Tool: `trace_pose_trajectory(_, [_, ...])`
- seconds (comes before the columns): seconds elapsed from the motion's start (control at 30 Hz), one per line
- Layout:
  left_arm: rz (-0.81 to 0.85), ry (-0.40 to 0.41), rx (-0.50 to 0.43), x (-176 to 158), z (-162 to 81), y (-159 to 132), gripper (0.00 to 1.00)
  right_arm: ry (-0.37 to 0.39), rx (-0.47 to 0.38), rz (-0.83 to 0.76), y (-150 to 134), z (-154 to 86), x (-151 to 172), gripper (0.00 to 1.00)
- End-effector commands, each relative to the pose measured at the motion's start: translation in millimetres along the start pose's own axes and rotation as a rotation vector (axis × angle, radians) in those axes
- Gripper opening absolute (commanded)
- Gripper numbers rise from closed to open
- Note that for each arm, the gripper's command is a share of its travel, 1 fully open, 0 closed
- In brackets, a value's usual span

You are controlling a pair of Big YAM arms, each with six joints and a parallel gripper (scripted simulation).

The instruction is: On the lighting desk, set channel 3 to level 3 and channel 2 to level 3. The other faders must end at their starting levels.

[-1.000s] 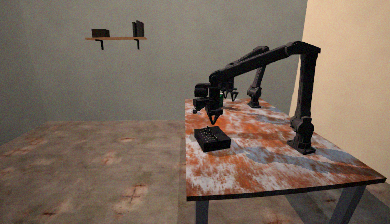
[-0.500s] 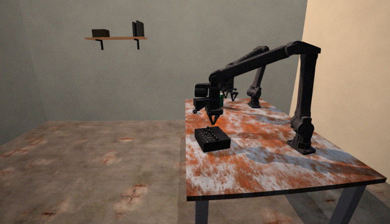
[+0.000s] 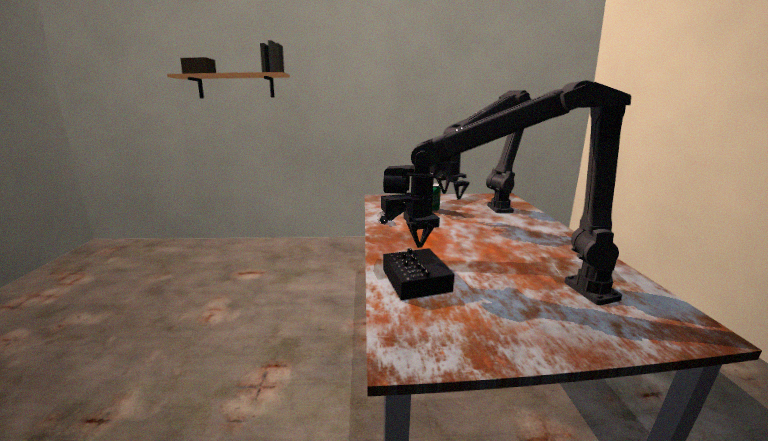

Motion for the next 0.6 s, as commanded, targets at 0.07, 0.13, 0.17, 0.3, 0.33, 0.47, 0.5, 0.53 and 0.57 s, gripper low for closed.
trace_pose_trajectory(0.07, [0.017, -0.009, -0.03, -4, -3, 8, 0.0, 0.006, -0.032, 0.0, 10, -11, 2, 1.0])
trace_pose_trajectory(0.13, [0.017, -0.011, -0.037, -5, -5, 12, 0.0, 0.006, -0.032, 0.0, 10, -11, 2, 1.0])
trace_pose_trajectory(0.17, [0.017, -0.006, -0.023, -4, 1, 8, 0.0, 0.006, -0.032, 0.0, 10, -11, 2, 1.0])
trace_pose_trajectory(0.3, [0.016, -0.006, -0.02, -3, 6, 9, 0.0, 0.006, -0.032, 0.0, 10, -11, 2, 1.0])
trace_pose_trajectory(0.33, [0.016, -0.006, -0.023, -3, 5, 7, 0.0, 0.006, -0.032, 0.0, 10, -11, 2, 1.0])
trace_pose_trajectory(0.47, [0.015, -0.009, -0.03, -3, 5, 10, 0.0, 0.006, -0.032, 0.0, 10, -11, 2, 1.0])
trace_pose_trajectory(0.5, [0.015, -0.006, -0.021, -2, 9, 6, 0.0, 0.006, -0.032, 0.0, 10, -11, 2, 1.0])
trace_pose_trajectory(0.53, [0.014, -0.002, -0.009, -1, 15, 3, 0.0, 0.006, -0.032, 0.0, 10, -11, 2, 1.0])
trace_pose_trajectory(0.57, [0.014, -0.002, -0.009, -1, 16, 5, 0.0, 0.006, -0.032, 0.0, 10, -11, 2, 1.0])
Point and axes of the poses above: on each arm, the point where the finger pads meet when closed, its own z axis out along the fingers, its own x axis across the jaws, y = z × x, the point moved 2 cm from there along -z, back along the fingers, and after that the axes turned 8 degrees about z, right-handed, at the moved point
